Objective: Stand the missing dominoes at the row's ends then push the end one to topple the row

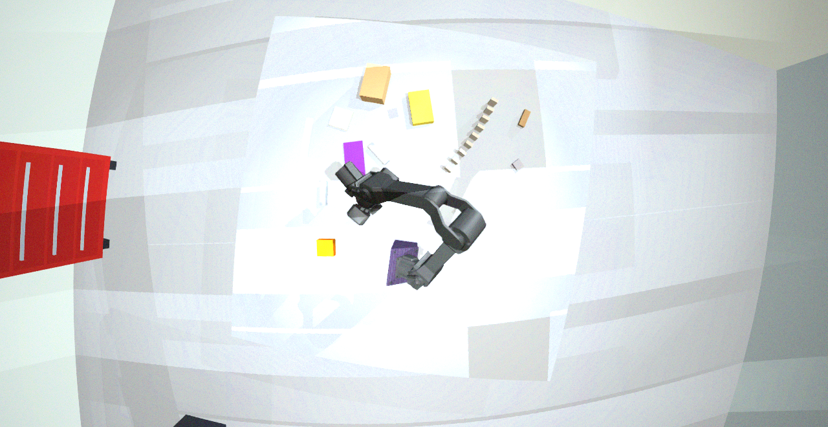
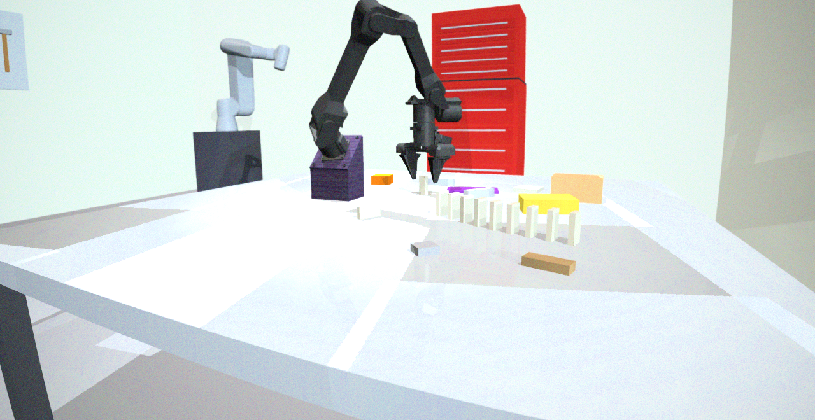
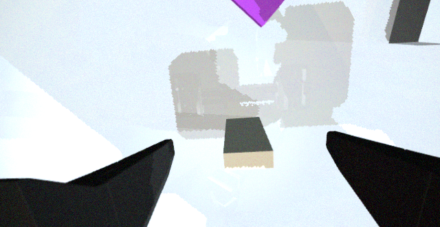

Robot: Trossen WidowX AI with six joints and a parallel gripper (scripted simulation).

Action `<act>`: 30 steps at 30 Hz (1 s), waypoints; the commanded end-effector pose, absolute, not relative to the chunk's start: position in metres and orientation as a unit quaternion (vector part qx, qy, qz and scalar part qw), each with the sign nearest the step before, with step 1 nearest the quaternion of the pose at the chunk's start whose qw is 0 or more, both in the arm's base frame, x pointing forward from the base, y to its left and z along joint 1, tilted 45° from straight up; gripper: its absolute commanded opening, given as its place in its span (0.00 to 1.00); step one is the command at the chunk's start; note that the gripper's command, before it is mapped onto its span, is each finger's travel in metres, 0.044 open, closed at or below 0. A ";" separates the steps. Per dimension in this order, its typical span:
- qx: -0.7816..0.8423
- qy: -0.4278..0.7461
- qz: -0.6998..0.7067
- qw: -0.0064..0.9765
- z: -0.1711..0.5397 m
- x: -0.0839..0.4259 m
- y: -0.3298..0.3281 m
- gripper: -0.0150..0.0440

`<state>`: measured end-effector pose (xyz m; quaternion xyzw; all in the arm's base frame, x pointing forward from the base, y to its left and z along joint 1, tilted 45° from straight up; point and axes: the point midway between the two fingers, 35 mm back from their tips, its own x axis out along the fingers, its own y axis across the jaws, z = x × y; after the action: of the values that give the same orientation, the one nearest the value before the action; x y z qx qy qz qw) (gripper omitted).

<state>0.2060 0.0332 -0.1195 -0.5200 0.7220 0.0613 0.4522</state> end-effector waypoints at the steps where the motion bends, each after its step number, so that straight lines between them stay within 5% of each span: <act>1: -0.523 0.723 0.062 0.447 -0.124 0.204 0.026 1.00; 4: -0.523 0.723 0.062 0.447 -0.126 0.203 0.024 1.00; 17: -0.523 0.723 0.062 0.447 -0.126 0.203 0.024 0.44; 30: -0.511 0.718 0.065 0.468 -0.111 0.213 0.049 0.44</act>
<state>0.2040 0.0298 -0.1221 -0.5181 0.7246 0.0626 0.4501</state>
